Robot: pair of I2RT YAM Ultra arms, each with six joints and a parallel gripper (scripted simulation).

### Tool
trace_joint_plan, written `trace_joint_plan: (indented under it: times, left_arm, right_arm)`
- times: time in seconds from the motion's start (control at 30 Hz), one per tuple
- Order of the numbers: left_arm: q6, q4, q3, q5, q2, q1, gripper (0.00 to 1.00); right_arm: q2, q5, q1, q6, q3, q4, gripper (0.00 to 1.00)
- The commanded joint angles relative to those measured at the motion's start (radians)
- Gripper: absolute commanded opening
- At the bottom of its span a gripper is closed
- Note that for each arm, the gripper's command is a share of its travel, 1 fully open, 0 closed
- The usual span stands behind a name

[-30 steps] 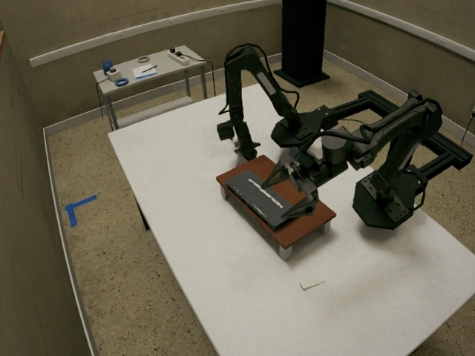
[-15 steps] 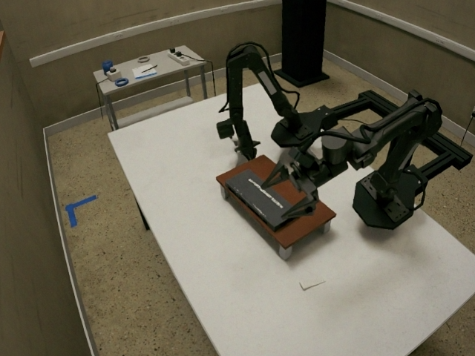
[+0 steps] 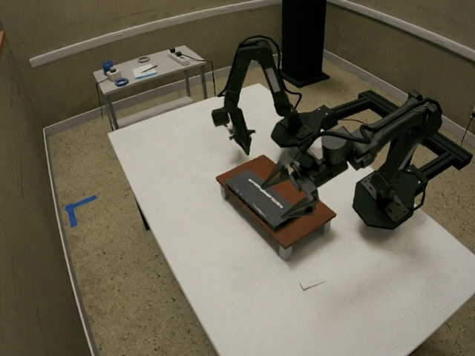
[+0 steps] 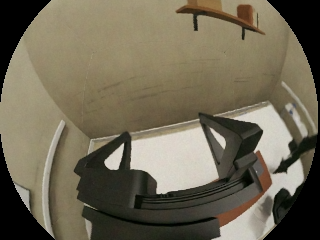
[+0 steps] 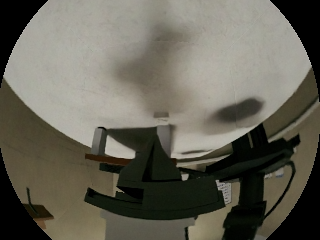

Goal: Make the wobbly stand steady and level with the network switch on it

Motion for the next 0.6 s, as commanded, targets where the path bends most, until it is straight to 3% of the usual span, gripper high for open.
trace_joint_plan:
  times: [0.0,0.23,0.33,0.37,0.47,0.57]
  left_arm:
    - [0.005,0.02,0.037,-0.003,-0.012,-0.007,1.0]
    - [0.005,0.02,0.037,-0.003,-0.012,-0.007,1.0]
    - [0.005,0.02,0.037,-0.003,-0.012,-0.007,1.0]
    - [0.004,0.016,0.037,-0.002,-0.008,-0.006,1.0]
    - [0.001,0.0,0.039,0.004,0.003,0.001,1.0]
    - [0.0,0.001,0.031,0.004,-0.001,0.001,1.0]
  right_arm:
    - [-0.025,-0.012,0.0,-0.015,0.002,-0.042,0.0]
    - [-0.037,-0.01,0.001,-0.014,-0.047,-0.034,0.0]
    - [-0.012,-0.009,0.008,-0.011,-0.013,-0.013,0.0]
    - [-0.077,0.013,0.029,-0.039,0.05,0.022,0.0]
    - [-0.099,0.058,0.057,-0.118,0.095,0.046,0.0]
    - [-0.108,0.084,0.068,-0.18,0.081,0.099,0.0]
